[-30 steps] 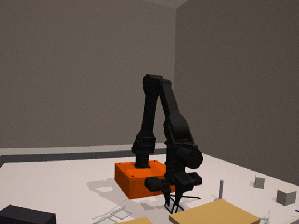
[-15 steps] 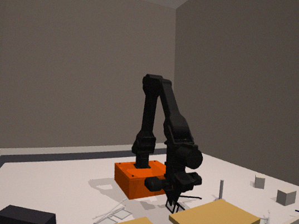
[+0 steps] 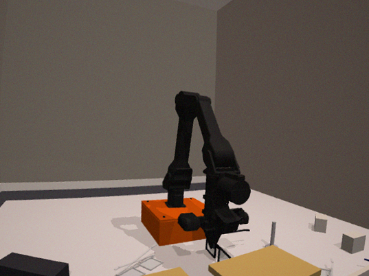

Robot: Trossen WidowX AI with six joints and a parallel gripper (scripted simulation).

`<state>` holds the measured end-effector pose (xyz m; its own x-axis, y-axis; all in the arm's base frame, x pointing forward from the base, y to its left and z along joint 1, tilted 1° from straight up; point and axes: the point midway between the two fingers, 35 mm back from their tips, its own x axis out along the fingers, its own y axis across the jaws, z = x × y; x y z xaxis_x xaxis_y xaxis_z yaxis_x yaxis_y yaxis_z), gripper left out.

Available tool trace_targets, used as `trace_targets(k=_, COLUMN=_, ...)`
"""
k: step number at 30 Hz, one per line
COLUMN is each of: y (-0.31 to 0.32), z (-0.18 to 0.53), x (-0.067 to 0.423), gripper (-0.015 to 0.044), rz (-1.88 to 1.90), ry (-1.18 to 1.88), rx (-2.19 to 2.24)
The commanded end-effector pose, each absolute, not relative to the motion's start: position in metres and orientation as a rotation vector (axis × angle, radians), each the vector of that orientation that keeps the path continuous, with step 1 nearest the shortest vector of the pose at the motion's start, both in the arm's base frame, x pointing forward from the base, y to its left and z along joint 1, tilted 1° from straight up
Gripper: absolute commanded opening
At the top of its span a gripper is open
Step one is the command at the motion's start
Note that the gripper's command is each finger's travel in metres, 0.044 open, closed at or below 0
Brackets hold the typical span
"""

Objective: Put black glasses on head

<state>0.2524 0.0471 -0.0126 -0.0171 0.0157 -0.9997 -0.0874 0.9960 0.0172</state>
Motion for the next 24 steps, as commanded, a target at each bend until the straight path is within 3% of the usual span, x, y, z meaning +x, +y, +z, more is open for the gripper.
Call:
trace_targets(k=1, y=0.048, z=0.013, x=0.259, gripper=0.0, rz=0.085, ry=1.561, rx=-0.05)
trace_targets(k=10, y=0.046, z=0.071, x=0.255, gripper=0.0, rz=0.082, ry=1.566, rx=-0.049)
trace_targets(k=24, y=0.064, z=0.081, x=0.245, gripper=0.0, rz=-0.107, ry=1.528, rx=0.032)
